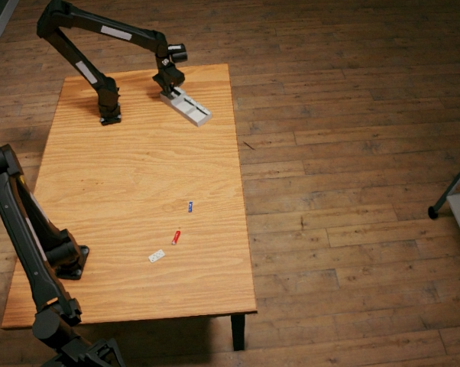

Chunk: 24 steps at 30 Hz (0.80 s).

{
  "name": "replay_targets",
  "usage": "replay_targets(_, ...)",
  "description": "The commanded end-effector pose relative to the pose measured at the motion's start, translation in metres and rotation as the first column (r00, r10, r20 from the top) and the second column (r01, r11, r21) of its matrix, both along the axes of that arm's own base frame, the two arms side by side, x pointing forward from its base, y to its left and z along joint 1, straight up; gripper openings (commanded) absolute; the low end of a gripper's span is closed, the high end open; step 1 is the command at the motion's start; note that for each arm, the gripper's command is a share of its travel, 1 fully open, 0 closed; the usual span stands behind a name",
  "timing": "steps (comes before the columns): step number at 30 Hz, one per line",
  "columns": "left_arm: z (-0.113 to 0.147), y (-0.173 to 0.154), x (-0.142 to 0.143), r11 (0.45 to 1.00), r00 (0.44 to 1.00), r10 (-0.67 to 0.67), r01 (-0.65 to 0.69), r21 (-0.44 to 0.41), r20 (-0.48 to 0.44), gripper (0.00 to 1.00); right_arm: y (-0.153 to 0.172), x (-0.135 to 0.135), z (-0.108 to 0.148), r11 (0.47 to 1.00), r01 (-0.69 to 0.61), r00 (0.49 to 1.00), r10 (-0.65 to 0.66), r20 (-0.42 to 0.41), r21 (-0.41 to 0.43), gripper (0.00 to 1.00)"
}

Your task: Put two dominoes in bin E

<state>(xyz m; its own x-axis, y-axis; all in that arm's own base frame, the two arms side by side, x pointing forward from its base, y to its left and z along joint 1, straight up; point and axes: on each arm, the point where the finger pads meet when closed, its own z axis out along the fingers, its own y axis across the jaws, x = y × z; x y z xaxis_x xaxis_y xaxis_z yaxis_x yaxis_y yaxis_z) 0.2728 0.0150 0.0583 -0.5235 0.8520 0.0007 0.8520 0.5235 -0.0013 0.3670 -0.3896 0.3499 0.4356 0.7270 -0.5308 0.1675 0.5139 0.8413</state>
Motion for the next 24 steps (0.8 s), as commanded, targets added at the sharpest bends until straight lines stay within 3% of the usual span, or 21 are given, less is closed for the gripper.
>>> replay_targets(1, 0.018, -0.001, 0.024, 1.0, 0.999, 0.005, -0.005, 0.002, 0.046, 0.31, -0.004, -0.003, 0.01, 1.0, 0.009, 1.0, -0.009, 0.011, -0.016, 1.0)
replay_targets(7, 0.016, -0.001, 0.023, 1.0, 0.999, 0.005, -0.005, 0.001, 0.035, 0.31, -0.004, -0.003, 0.01, 1.0, 0.009, 1.0, -0.009, 0.011, -0.016, 1.0)
replay_targets(10, 0.04, -0.001, 0.024, 1.0, 0.998, 0.005, -0.005, 0.003, 0.062, 0.31, -0.004, -0.003, 0.01, 1.0, 0.009, 1.0, -0.009, 0.011, -0.016, 1.0)
replay_targets(24, 0.027, 0.0, 0.015, 1.0, 0.999, 0.001, -0.001, 0.002, 0.032, 0.31, -0.004, -0.003, 0.01, 1.0, 0.009, 1.0, -0.009, 0.011, -0.016, 1.0)
